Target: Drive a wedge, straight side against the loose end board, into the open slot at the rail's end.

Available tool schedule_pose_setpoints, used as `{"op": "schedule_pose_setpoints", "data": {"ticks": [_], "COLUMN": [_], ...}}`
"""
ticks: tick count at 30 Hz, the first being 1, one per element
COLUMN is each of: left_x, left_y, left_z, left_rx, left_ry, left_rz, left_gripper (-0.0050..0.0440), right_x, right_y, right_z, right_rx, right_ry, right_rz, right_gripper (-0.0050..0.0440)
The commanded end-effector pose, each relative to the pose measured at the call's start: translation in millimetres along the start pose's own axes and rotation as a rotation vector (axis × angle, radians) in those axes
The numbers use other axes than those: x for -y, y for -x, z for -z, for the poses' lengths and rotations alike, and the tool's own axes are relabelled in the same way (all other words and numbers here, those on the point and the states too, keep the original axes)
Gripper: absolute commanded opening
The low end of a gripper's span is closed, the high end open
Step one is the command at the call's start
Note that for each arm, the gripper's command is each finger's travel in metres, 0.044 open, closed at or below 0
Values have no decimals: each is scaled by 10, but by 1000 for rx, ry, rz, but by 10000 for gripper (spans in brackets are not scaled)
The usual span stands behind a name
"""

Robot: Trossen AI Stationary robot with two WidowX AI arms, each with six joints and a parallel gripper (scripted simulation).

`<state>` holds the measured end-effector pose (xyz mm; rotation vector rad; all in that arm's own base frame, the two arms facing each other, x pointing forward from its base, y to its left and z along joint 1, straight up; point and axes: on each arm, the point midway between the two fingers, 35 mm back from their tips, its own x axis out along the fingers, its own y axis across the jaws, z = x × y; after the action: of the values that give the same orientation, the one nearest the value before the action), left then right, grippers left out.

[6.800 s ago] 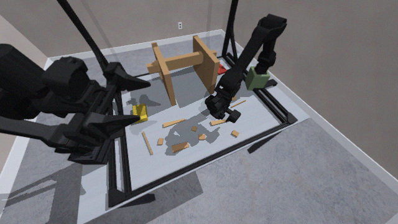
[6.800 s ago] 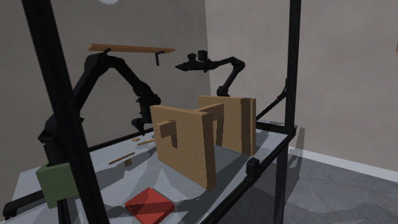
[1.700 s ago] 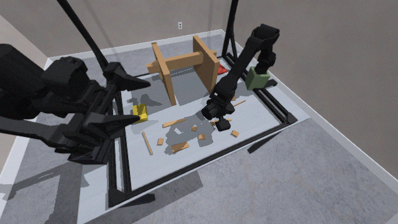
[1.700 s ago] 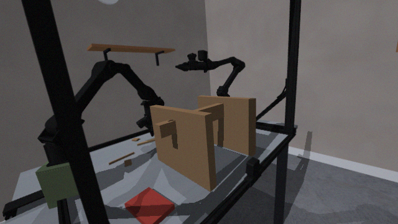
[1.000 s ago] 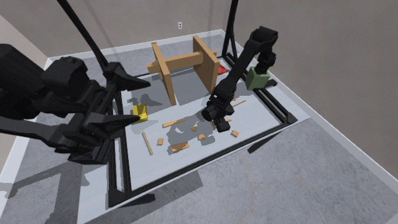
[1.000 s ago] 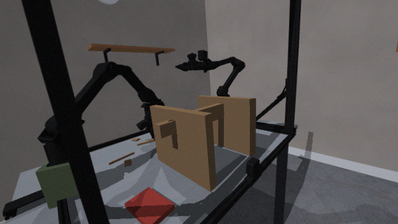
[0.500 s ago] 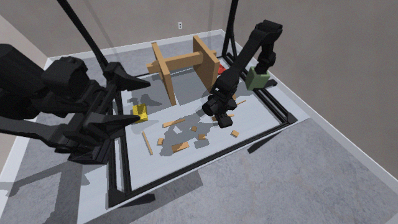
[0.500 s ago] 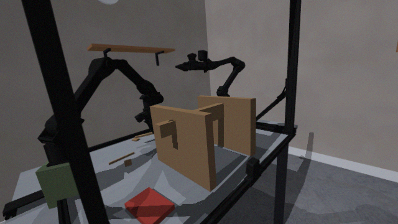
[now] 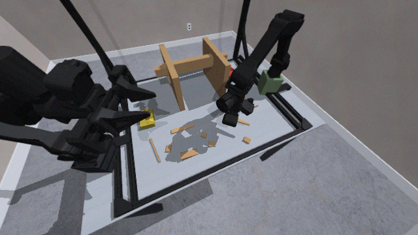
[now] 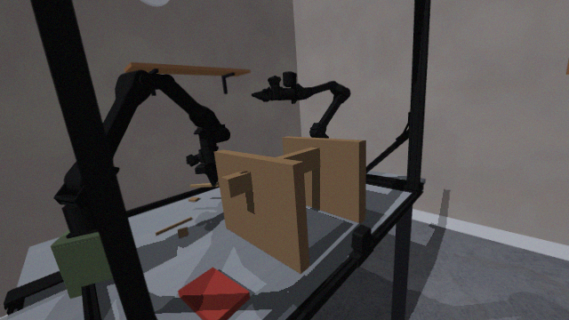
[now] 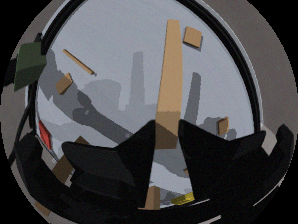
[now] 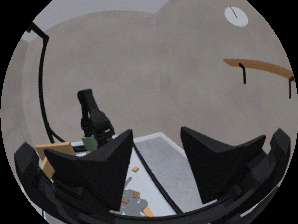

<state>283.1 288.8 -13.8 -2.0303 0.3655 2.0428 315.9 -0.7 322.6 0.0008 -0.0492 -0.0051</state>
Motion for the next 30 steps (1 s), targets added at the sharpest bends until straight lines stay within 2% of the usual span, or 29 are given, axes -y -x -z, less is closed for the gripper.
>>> {"op": "schedule_pose_setpoints", "data": {"ticks": [1,9,11,13,26,28,30], "left_x": [-101,-334,-334,-410,-825,-825,-906], "left_y": [98,210,210,240,363,363,378], "left_z": [-9,-71,-71,-93,-227,-227,-255], "left_rx": [-3,-1,-1,0,6,6,7], "left_ry": [-225,-758,-758,-954,-1825,-1825,-2022], "left_rz": [10,11,11,11,11,11,11], "left_gripper": [0,0,0,0,0,0,0], "right_x": [-7,-7,-7,-7,-7,-7,-7], "right_y": [1,1,1,1,1,1,1], "right_z": [-3,-3,-3,-3,-3,-3,-3], "right_rx": [1,1,1,1,1,1,1], "right_ry": [1,1,1,1,1,1,1], "right_rz": [-5,-5,-5,-5,-5,-5,-5], "right_gripper": [197,197,197,197,197,197,197]}}
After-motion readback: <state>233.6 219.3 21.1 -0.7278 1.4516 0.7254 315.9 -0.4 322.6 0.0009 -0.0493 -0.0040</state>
